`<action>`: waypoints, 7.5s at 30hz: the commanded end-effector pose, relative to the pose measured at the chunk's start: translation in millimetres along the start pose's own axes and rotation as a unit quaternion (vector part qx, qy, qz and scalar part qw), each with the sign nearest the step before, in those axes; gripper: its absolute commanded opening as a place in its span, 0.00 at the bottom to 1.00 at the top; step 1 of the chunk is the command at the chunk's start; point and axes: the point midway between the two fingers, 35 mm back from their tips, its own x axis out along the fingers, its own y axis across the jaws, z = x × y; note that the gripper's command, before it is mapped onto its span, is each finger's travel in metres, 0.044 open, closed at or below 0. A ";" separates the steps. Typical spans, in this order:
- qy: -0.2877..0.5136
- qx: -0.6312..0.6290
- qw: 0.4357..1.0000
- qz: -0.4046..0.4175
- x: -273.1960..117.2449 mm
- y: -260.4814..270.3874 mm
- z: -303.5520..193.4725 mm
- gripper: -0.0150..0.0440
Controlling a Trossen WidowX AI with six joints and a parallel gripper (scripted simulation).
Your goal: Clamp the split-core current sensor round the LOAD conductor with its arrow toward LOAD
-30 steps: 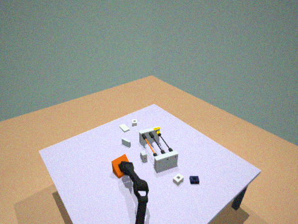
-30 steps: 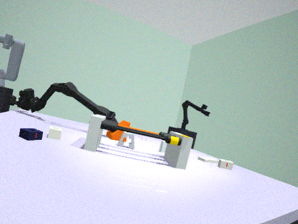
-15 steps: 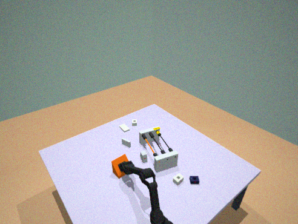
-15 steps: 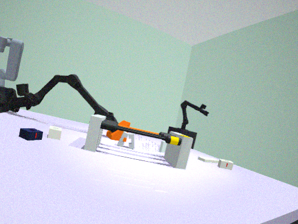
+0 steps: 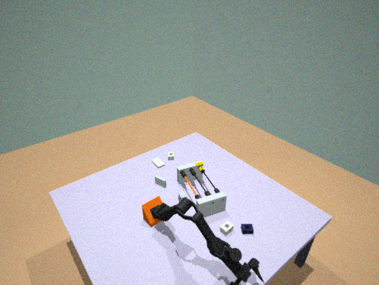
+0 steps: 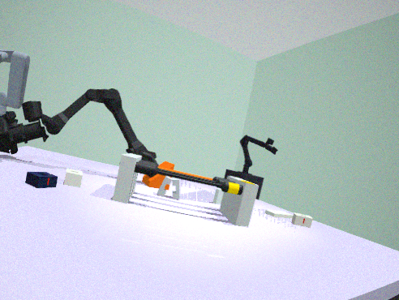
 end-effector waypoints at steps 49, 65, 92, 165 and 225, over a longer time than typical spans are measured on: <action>0.435 -0.241 0.677 0.543 -497.4 362.5 -204.8 1.00; 0.393 -0.600 0.524 0.460 -660.7 354.2 -306.4 1.00; 0.370 -0.646 0.503 0.439 -677.5 340.2 -315.3 1.00; 0.522 -0.577 0.607 0.160 -557.0 100.8 -297.2 0.76; 0.520 -0.213 0.827 -0.024 -579.0 188.3 -224.0 0.25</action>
